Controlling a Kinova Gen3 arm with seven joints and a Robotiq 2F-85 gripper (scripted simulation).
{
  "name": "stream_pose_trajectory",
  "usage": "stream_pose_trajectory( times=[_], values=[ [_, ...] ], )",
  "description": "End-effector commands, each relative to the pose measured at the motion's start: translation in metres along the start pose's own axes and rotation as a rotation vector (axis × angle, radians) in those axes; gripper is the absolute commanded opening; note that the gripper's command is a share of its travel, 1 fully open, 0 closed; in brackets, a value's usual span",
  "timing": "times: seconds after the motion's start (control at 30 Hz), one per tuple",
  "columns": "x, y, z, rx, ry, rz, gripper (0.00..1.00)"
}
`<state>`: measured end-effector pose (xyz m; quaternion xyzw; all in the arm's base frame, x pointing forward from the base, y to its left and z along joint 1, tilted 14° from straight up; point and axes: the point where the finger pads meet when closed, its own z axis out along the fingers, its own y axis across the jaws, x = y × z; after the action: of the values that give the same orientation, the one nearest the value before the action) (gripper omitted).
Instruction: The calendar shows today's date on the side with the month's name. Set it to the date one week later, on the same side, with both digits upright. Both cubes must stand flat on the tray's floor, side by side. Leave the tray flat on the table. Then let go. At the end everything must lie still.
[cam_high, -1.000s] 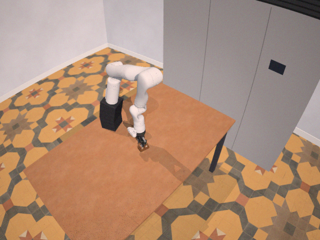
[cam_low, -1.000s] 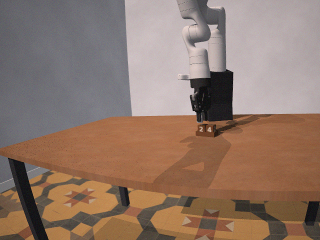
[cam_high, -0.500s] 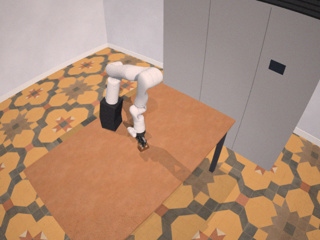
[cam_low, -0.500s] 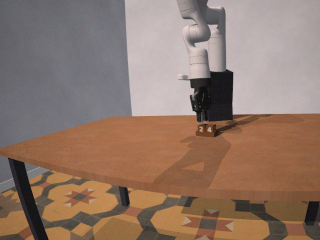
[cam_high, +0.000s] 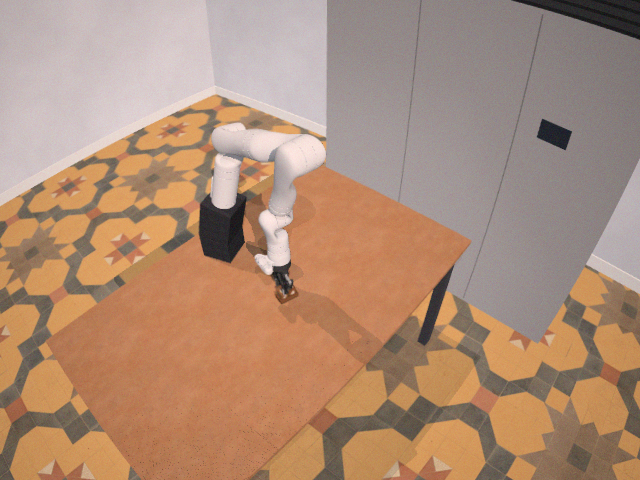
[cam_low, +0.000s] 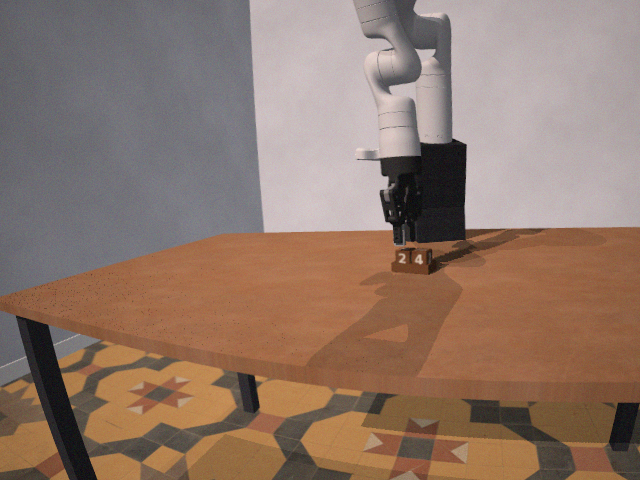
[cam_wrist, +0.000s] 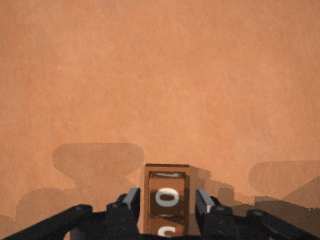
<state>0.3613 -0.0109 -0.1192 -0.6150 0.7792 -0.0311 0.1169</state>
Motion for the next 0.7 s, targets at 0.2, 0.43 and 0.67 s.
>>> stream_pose_trajectory(
  times=[0.2,0.43,0.67],
  values=[
    [0.0,0.0,0.0,0.001,0.0,0.0,0.46],
    [0.0,0.0,0.004,0.001,0.0,0.0,0.46],
    [0.0,0.0,0.015,0.001,0.0,0.0,0.46]
  ],
)
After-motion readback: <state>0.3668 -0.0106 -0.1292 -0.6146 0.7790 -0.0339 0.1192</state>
